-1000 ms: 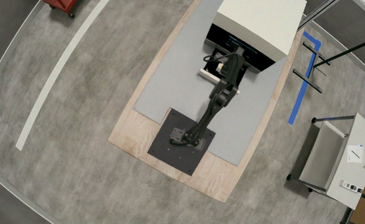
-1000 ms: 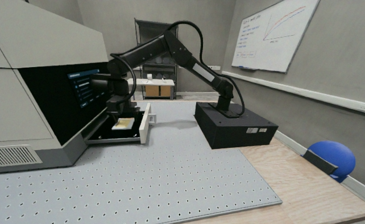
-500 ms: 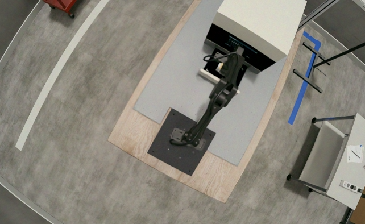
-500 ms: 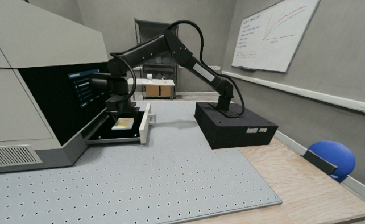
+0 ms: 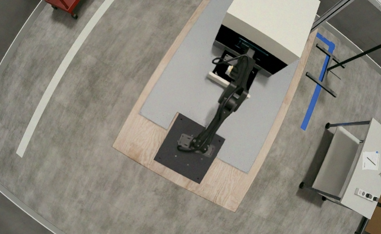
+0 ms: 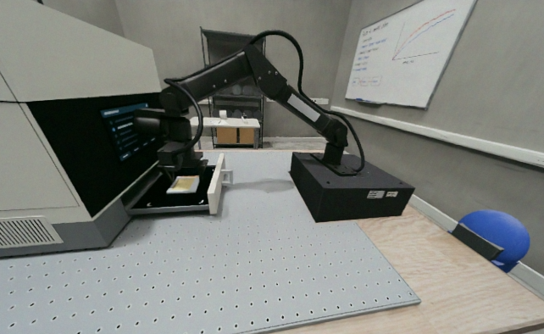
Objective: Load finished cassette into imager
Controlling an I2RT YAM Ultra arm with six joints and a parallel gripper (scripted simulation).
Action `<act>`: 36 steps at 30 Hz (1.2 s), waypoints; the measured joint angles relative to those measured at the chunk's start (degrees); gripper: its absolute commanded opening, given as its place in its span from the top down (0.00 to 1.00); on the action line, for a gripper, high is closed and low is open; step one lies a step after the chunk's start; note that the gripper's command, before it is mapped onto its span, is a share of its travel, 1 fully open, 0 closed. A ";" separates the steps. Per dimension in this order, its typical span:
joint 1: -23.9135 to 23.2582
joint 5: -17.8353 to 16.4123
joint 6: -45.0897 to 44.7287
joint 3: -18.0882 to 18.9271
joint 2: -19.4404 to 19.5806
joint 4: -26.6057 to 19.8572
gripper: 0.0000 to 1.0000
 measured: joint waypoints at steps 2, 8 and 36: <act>0.00 0.00 0.00 0.00 0.00 0.04 0.09; 0.00 0.00 0.00 -0.13 0.00 0.20 0.09; 0.00 0.00 0.00 0.76 -1.86 -1.66 0.09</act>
